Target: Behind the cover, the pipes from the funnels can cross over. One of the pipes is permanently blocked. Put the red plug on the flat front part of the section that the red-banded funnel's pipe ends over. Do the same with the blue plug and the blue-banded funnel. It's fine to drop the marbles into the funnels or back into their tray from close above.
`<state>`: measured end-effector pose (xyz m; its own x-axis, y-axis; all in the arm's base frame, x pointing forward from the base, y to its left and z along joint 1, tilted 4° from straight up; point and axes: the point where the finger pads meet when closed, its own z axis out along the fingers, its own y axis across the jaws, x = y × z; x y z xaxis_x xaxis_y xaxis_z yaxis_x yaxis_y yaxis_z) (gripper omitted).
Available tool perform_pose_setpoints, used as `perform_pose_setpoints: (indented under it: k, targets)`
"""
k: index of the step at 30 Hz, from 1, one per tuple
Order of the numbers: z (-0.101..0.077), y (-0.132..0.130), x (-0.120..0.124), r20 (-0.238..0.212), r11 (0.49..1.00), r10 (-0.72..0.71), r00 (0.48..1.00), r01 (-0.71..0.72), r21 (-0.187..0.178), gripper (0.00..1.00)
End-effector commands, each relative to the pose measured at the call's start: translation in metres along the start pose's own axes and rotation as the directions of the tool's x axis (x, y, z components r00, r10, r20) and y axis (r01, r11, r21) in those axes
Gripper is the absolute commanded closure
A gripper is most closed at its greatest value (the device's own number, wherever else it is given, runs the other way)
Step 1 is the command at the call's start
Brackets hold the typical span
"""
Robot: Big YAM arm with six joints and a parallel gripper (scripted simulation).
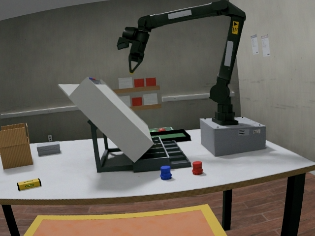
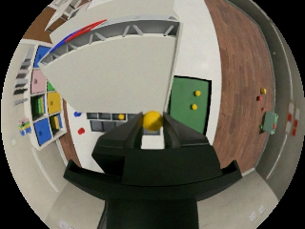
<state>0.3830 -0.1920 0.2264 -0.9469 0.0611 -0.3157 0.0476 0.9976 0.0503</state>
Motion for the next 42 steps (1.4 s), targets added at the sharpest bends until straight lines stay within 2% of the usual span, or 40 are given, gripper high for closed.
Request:
perform_pose_setpoints:
  k: [1, 11, 42]
  targets:
    - [-0.0220, -0.0047, -0.0262, 0.051, 1.000, 0.016, 0.999, -0.017, 0.024, 1.00]
    - [-0.0287, 0.0022, -0.0333, 0.067, 1.000, 0.018, 0.998, -0.019, 0.022, 1.00]
    - [-0.0288, 0.0033, -0.0337, 0.068, 1.000, 0.018, 0.998, -0.020, 0.022, 1.00]
